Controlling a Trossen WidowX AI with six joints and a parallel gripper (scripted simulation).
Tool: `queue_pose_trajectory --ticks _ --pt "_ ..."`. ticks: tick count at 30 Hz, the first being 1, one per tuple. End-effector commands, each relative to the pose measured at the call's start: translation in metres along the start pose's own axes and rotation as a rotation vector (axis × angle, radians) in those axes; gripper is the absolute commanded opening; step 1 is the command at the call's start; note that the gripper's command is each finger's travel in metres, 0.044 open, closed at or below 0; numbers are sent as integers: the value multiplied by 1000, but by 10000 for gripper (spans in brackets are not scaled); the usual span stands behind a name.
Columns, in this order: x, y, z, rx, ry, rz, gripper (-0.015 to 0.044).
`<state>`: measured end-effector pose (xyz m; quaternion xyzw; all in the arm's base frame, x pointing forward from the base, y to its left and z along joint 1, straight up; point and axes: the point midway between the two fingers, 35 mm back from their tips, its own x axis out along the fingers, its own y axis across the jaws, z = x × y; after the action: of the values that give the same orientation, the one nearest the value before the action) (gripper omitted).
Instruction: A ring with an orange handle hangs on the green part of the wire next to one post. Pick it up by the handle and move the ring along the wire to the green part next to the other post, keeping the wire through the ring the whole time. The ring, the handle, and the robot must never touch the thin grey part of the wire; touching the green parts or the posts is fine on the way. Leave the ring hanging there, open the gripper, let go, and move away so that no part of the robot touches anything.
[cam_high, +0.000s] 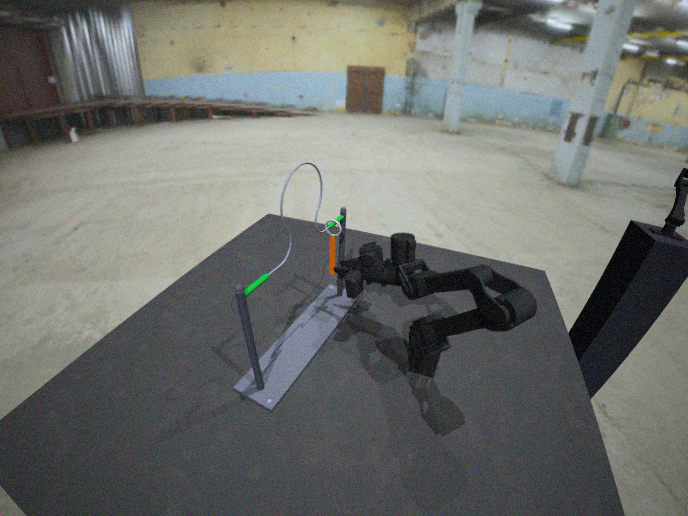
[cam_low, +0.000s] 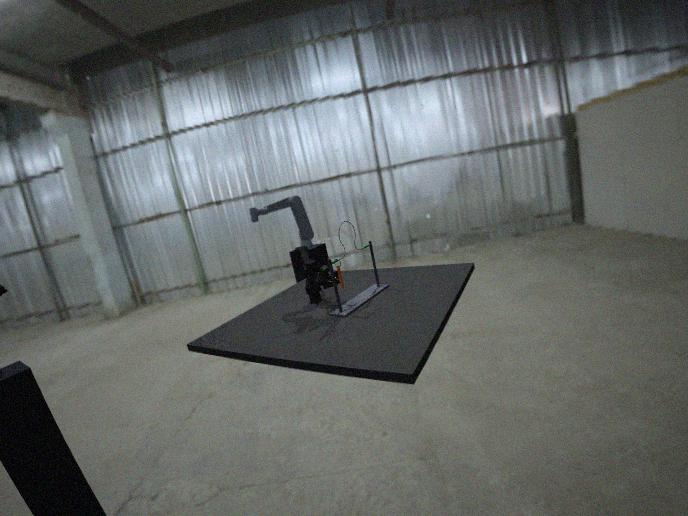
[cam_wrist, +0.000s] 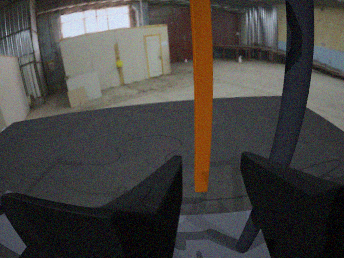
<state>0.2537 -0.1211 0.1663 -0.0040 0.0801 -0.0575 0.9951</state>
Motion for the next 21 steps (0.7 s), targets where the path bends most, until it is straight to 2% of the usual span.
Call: queue_pose_trajectory --ticks 1,21 --pt "6 -2 0 6 4 -4 160" --pt "37 1 -1 7 0 -4 160"
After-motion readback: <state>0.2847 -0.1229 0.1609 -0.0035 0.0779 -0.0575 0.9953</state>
